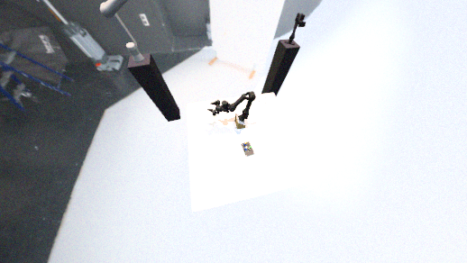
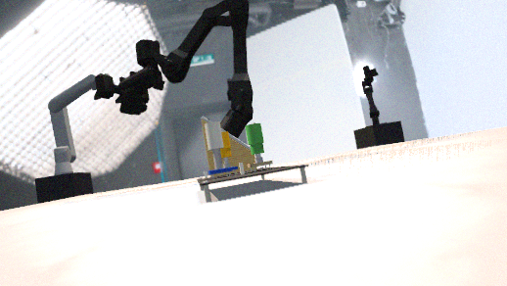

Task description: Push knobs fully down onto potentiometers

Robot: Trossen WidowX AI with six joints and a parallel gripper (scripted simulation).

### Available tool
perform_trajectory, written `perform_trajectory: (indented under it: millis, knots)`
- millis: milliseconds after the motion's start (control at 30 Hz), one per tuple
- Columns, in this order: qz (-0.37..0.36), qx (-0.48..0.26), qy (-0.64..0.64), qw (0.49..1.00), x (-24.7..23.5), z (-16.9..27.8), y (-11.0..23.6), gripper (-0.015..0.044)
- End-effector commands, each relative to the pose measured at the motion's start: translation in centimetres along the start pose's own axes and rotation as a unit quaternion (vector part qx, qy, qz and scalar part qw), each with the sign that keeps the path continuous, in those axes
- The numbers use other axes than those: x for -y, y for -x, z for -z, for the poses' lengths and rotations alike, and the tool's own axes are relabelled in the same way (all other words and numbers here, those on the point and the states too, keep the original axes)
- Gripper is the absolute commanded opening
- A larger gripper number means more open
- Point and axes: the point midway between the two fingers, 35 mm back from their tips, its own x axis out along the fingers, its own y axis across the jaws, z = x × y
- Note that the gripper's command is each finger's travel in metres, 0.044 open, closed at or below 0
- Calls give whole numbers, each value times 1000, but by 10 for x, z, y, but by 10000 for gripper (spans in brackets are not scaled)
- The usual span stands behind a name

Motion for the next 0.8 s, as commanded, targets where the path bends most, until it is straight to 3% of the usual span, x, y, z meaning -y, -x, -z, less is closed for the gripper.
perform_trajectory:
  millis: [0,467,767]
  knots:
    - [1,0,1,1000,0,0,0,374]
    - [84,13,183,979,55,-2,11,6]
    - [143,13,320,937,90,-6,21,0]
